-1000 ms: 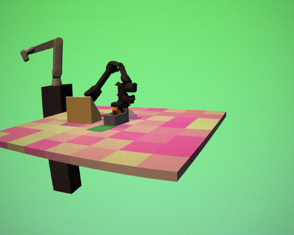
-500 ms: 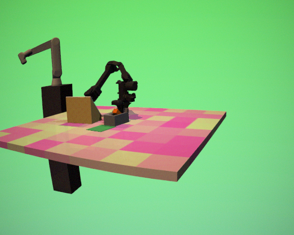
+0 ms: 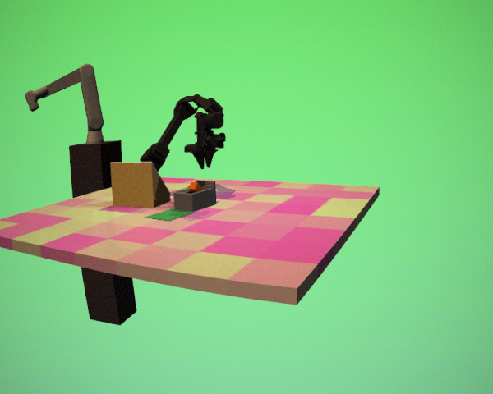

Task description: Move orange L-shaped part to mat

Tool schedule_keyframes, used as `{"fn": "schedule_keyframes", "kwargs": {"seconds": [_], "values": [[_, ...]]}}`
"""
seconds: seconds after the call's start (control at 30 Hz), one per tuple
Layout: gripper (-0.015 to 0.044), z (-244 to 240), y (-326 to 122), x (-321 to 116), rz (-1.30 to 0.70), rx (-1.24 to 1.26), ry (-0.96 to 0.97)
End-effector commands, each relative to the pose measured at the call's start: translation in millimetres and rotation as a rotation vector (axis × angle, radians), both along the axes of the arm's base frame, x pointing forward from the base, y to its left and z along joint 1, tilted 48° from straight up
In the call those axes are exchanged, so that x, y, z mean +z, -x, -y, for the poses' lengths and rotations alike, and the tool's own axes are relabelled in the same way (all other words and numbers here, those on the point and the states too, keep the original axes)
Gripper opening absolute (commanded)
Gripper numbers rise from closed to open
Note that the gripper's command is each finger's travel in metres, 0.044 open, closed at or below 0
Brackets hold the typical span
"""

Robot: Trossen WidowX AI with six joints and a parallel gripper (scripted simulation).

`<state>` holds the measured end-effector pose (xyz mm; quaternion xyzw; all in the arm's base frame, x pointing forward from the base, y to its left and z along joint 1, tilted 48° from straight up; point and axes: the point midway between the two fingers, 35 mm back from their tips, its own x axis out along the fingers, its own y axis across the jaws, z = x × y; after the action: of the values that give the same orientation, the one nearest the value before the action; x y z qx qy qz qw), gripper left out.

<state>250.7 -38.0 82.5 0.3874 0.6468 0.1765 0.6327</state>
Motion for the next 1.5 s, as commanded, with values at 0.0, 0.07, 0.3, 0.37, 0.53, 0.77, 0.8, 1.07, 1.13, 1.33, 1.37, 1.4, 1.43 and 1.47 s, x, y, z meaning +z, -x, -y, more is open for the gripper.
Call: {"fn": "schedule_keyframes", "kwargs": {"seconds": [0.0, 0.07, 0.3, 0.37, 0.53, 0.77, 0.8, 1.07, 1.13, 1.33, 1.37, 1.4, 1.43, 1.47], "values": [[0.0180, 3.8, 2.6, 4.6, -0.002, 0.010, -0.002], [0.0180, 3.8, 2.6, 4.6, -0.002, 0.010, -0.002], [0.0180, 1.5, 1.4, 2.2, -0.002, 0.004, -0.003], [0.0180, 1.5, 1.4, 2.2, -0.002, 0.004, -0.003], [0.0180, 1.5, 1.4, 2.2, -0.002, 0.004, -0.003], [0.0180, 1.5, 1.4, 2.2, -0.002, 0.004, -0.003], [0.0180, 1.5, 1.4, 2.2, -0.002, 0.004, -0.003], [0.0280, 12.2, 2.0, -7.6, 0.206, 0.200, 0.029], [0.0280, 18.7, 2.7, -13.6, 0.334, 0.321, 0.048], [0.0280, 37.5, 6.6, -32.2, 0.718, 0.686, 0.101], [0.0280, 40.6, 7.5, -35.4, 0.782, 0.747, 0.109], [0.0280, 43.6, 8.4, -38.5, 0.846, 0.808, 0.118], [0.0280, 46.6, 9.5, -41.7, 0.911, 0.868, 0.126], [0.0280, 49.5, 10.5, -44.8, 0.975, 0.929, 0.134]]}}
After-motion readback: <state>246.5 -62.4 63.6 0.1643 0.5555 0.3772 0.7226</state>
